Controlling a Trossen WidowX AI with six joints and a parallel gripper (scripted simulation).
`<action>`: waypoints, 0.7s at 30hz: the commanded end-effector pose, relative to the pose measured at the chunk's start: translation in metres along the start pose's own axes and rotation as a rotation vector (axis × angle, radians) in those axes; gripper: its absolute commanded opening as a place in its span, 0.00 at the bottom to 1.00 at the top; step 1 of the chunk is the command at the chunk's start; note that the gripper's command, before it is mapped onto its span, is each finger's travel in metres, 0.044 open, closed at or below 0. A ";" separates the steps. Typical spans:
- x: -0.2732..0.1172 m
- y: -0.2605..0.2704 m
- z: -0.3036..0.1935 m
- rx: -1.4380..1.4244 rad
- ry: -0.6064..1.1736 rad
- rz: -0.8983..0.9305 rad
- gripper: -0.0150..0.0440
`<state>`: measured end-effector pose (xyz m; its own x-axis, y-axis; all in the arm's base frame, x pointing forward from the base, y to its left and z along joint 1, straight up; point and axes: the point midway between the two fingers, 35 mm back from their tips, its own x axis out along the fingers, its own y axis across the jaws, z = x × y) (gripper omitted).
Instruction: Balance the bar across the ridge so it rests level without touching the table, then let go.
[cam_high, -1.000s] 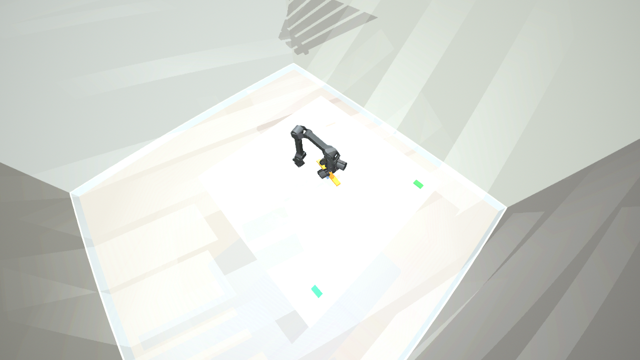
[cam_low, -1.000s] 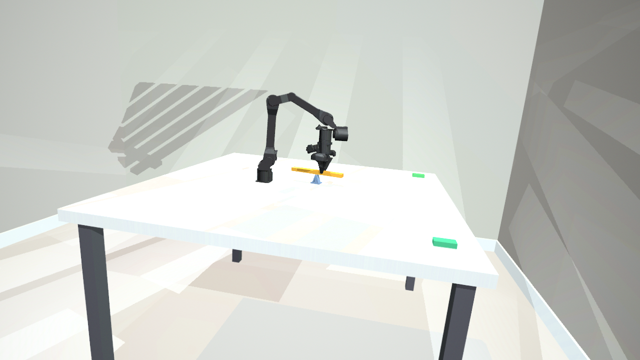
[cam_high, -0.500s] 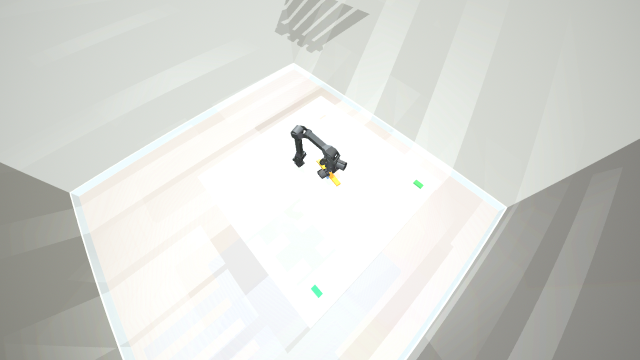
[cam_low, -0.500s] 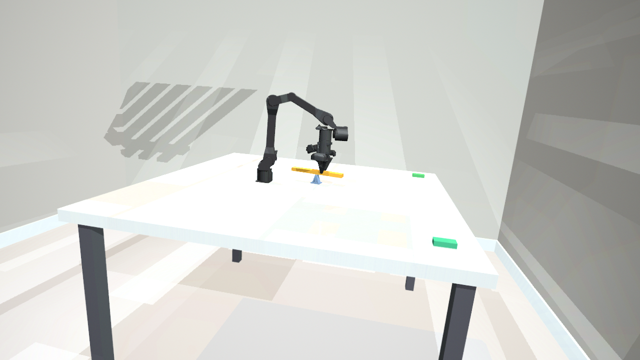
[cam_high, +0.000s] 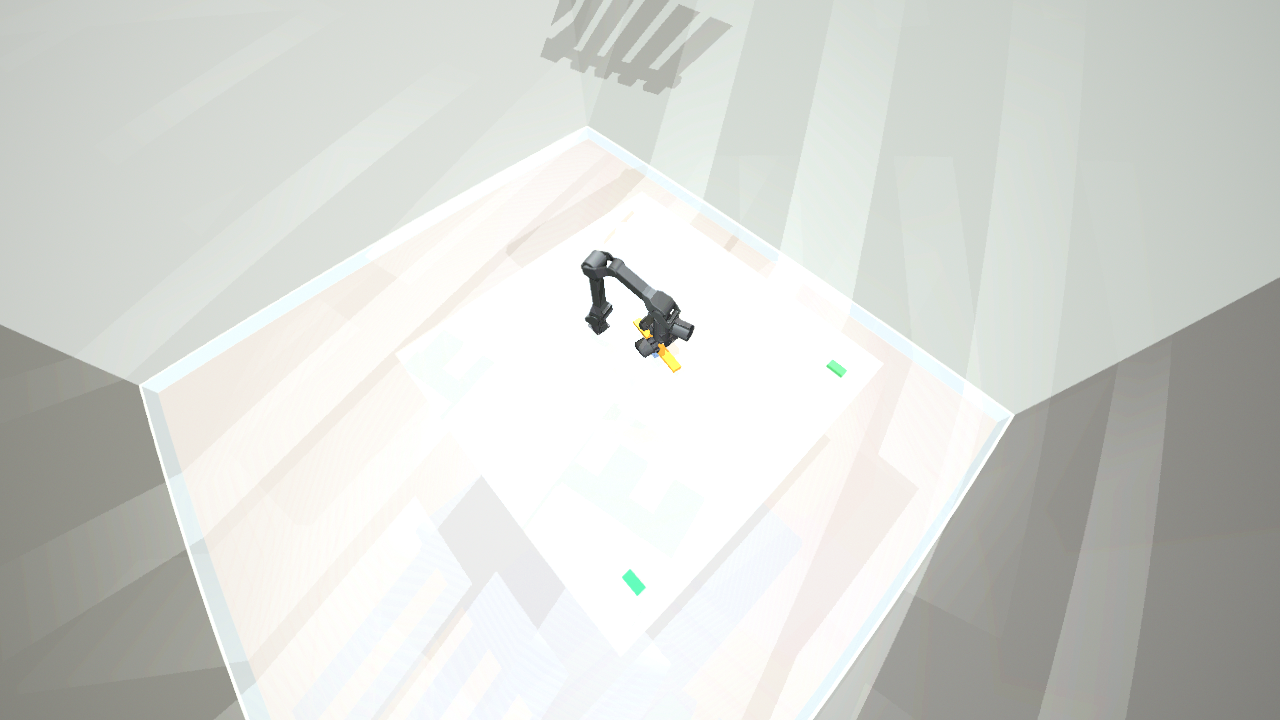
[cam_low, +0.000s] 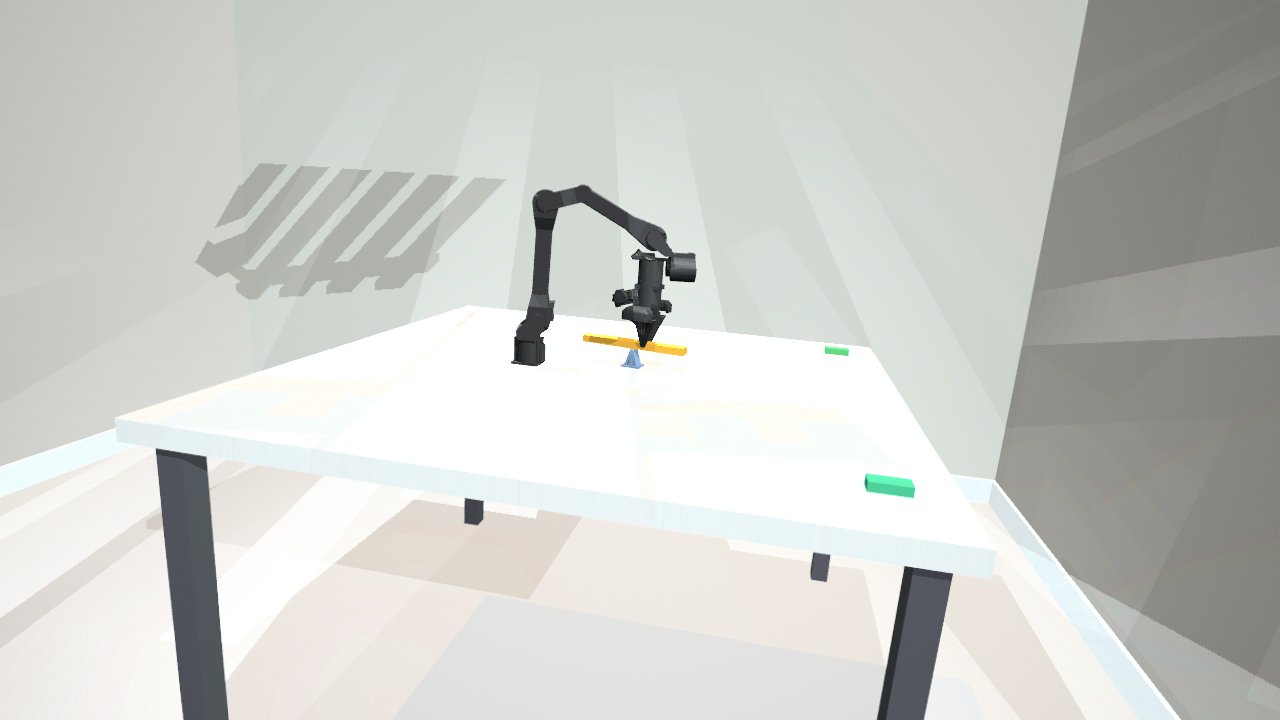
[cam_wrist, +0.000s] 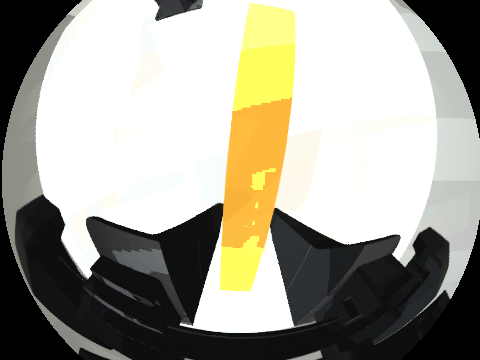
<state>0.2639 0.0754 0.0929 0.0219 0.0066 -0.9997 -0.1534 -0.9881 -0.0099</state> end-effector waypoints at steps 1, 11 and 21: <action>0.000 0.000 0.000 0.000 0.000 0.000 0.54; 0.000 0.000 0.000 0.000 0.000 0.000 0.55; 0.000 0.000 0.000 0.000 0.000 0.000 0.57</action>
<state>0.2639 0.0754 0.0929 0.0220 0.0066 -0.9997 -0.1534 -0.9881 -0.0099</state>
